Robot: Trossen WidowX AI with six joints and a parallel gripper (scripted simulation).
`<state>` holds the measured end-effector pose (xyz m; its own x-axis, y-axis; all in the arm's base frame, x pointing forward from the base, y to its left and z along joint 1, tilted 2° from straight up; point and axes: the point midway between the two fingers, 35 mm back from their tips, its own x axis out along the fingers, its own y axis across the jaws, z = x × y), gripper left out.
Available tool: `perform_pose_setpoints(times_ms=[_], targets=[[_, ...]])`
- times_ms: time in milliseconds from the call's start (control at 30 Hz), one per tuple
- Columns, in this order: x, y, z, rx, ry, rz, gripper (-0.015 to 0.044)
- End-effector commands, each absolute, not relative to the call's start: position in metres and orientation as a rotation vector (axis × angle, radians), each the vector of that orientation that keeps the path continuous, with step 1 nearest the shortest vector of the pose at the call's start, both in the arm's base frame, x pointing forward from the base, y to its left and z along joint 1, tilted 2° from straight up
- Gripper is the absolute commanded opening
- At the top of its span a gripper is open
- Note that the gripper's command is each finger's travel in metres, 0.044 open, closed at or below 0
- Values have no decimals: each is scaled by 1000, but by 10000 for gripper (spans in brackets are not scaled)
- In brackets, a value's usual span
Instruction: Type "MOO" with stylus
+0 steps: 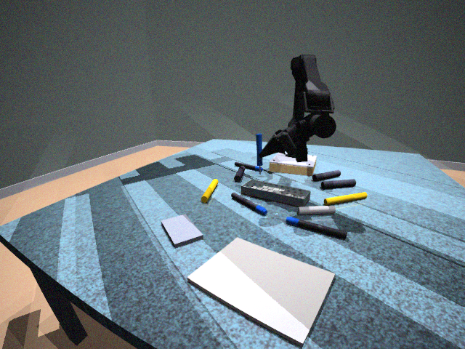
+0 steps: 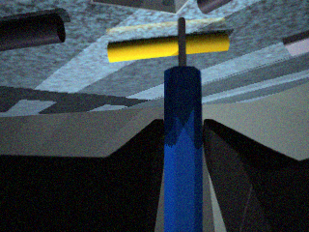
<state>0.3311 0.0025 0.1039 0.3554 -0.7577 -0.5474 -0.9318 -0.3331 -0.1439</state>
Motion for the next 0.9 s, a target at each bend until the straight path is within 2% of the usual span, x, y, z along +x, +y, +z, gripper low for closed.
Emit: perform_pose_setpoints(times_ms=[0, 600, 700, 867], targets=[[332, 3, 107, -2301, 1470, 609, 0], [333, 5, 73, -2321, 1470, 623, 0], [333, 5, 71, -2321, 1470, 623, 79], [333, 5, 68, -2321, 1470, 623, 81]])
